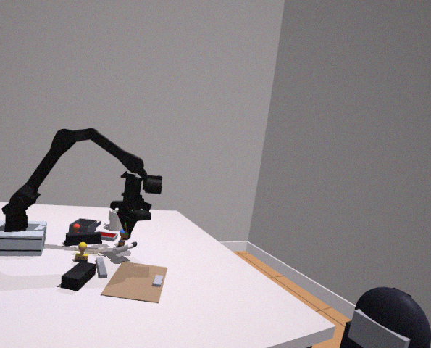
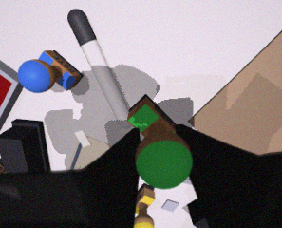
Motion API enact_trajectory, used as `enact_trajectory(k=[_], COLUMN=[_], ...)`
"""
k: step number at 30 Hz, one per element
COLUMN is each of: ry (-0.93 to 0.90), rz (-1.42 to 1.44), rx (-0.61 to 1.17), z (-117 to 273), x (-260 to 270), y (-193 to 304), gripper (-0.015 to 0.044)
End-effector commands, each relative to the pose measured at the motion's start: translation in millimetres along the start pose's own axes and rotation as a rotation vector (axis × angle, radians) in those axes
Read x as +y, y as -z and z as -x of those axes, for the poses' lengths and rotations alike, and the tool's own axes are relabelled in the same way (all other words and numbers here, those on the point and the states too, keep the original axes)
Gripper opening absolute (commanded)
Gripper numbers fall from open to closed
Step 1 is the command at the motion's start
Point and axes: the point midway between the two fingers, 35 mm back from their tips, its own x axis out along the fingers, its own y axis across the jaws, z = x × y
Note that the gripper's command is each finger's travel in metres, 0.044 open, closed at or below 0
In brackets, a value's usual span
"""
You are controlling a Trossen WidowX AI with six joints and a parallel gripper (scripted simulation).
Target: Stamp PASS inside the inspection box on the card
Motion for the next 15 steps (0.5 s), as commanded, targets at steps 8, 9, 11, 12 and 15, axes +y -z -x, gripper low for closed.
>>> enact_trajectory(k=[8, 9, 11, 12, 15], ry=[-0.005, -0.006, -0.007, -0.007, -0.009], rz=[0.006, 0.006, 0.006, 0.006, 0.006], rx=[-0.006, -0.007, -0.007, -0.007, -0.007], z=[3.0, 3.1, 3.3, 3.4, 3.7], x=[73.2, 79.8, 92.8, 99.3, 118.8], y=[-23.5, -24.7, -26.8, -27.7, -29.6], gripper=[0.0, 0.0, 0.0, 0.0, 0.0])
